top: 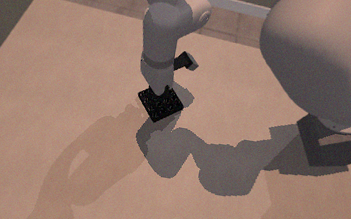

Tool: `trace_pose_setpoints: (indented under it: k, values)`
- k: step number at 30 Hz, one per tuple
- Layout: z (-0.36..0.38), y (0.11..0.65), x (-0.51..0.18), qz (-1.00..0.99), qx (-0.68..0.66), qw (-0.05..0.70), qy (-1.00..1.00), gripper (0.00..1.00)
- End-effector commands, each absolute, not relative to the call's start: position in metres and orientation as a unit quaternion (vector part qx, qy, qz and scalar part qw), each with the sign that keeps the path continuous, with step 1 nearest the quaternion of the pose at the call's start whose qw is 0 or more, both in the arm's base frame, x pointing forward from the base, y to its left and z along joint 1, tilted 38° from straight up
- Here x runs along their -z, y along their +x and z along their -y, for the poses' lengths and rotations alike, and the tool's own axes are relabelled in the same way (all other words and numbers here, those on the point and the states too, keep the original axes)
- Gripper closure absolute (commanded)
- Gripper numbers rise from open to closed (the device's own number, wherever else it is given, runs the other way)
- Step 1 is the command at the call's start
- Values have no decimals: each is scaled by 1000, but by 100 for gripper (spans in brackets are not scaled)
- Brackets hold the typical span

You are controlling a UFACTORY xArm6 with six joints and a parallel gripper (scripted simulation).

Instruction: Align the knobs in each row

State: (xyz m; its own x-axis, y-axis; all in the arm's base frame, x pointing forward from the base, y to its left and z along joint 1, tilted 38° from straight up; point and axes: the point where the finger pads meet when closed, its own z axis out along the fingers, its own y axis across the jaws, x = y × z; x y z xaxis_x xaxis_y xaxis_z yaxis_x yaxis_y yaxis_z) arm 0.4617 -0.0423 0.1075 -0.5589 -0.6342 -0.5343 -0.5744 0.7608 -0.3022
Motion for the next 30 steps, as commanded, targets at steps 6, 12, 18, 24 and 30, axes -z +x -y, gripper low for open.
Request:
trace_pose_setpoints:
  k: [6, 12, 18, 24, 30]
  values:
    - [42, 466, -103, -881, 48, 324, -342, 81]
    - [41, 468, -101, -881, 48, 324, -342, 81]
    - [41, 468, -101, -881, 48, 323, -342, 81]
    - [41, 468, -101, -881, 48, 323, -342, 81]
    - [41, 468, -101, -881, 48, 323, -342, 81]
